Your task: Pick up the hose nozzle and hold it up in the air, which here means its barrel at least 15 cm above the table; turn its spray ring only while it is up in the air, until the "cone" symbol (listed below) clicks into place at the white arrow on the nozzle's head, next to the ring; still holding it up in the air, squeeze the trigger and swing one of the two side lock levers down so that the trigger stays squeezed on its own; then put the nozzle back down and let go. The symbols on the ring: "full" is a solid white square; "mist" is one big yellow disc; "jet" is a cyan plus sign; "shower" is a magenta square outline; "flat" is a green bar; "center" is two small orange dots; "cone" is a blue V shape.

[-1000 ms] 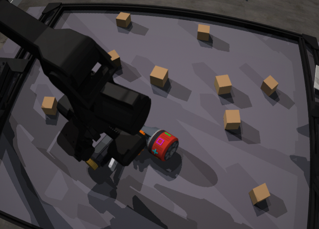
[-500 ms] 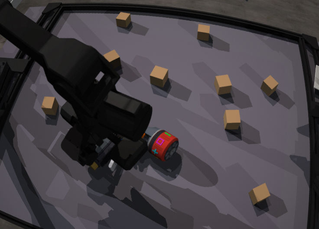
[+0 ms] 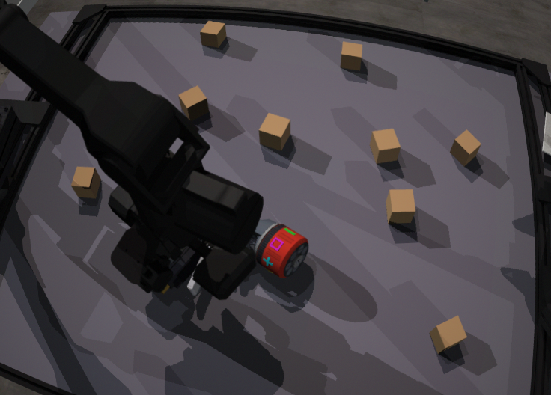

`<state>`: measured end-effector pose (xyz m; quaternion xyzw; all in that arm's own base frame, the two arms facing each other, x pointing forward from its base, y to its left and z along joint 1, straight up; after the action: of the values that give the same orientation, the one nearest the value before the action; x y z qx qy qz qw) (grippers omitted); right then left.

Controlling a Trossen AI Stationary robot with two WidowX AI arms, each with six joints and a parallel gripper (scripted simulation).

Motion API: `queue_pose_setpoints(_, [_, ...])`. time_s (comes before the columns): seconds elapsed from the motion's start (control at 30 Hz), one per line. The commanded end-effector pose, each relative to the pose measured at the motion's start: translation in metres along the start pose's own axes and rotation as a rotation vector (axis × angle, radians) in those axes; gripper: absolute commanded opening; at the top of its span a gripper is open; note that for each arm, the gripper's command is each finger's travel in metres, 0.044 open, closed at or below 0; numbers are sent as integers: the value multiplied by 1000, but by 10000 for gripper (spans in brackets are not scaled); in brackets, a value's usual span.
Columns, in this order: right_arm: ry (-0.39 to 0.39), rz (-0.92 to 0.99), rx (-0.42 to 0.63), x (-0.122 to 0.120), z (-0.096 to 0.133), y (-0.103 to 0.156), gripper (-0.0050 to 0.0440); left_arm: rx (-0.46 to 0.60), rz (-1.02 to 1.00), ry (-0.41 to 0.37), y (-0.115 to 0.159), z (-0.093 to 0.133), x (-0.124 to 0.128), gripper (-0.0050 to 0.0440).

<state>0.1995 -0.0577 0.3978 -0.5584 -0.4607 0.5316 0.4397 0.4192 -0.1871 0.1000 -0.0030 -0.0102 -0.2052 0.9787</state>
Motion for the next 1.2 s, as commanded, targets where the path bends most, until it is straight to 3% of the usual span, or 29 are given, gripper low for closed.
queue_pose_setpoints(0.0, [-1, 2, -2, 0, 0, 0, 400, 2, -5, 21, 0, -15, -2, 400])
queue_pose_setpoints(0.3, [-1, 2, -2, 0, 0, 0, 400, 2, -5, 21, 0, -29, -4, 400])
queue_pose_setpoints(1.17, [-1, 2, -2, 0, 0, 0, 400, 2, -5, 21, 0, -29, -4, 400])
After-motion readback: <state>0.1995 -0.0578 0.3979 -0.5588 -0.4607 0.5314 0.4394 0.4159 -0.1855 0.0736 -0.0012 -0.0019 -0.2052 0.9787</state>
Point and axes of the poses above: on each arm, the point midway between the two fingers, 35 mm back from their tips, its own z axis back along the fingers, its own x axis across the jaws, y = z × x, the point moved 10 cm from there along z, back along the fingers, and after that the axes turned 11 degrees about z, right-handed, at the moved point
